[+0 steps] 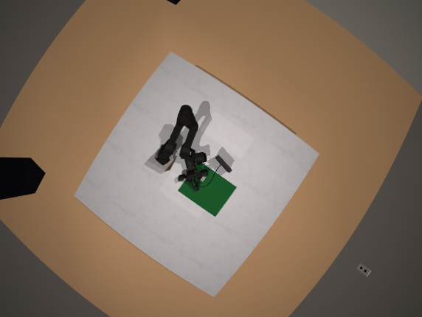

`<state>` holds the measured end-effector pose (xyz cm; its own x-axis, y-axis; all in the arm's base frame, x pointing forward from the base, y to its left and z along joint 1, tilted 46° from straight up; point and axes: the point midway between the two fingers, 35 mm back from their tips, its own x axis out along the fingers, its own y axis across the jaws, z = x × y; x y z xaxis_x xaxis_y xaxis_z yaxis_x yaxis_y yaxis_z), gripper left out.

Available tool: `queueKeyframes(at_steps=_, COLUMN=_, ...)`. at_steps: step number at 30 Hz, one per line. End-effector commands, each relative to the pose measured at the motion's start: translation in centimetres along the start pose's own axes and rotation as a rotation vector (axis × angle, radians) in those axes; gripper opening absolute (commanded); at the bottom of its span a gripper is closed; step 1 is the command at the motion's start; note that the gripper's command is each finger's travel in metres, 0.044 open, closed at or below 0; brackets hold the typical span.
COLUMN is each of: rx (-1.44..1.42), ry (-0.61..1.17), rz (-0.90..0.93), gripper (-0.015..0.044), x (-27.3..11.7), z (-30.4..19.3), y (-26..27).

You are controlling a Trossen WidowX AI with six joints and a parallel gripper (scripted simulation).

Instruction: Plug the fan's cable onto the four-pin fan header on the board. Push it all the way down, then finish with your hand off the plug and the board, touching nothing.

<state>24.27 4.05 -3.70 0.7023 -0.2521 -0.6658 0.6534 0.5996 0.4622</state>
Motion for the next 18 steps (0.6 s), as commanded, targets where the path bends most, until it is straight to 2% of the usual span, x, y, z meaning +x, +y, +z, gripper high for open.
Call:
queueKeyframes(at_steps=1, rx=0.000, ry=0.000, rz=0.000, gripper=0.0140, x=0.0, z=0.0, y=0.0)
queueKeyframes(at_steps=10, rx=0.000, ry=0.000, rz=0.000, gripper=0.0140, x=0.0, z=0.0, y=0.0)
queueKeyframes(at_steps=18, rx=0.002, ry=0.003, rz=-0.002, gripper=0.0140, x=-1.7, z=0.5, y=0.8)
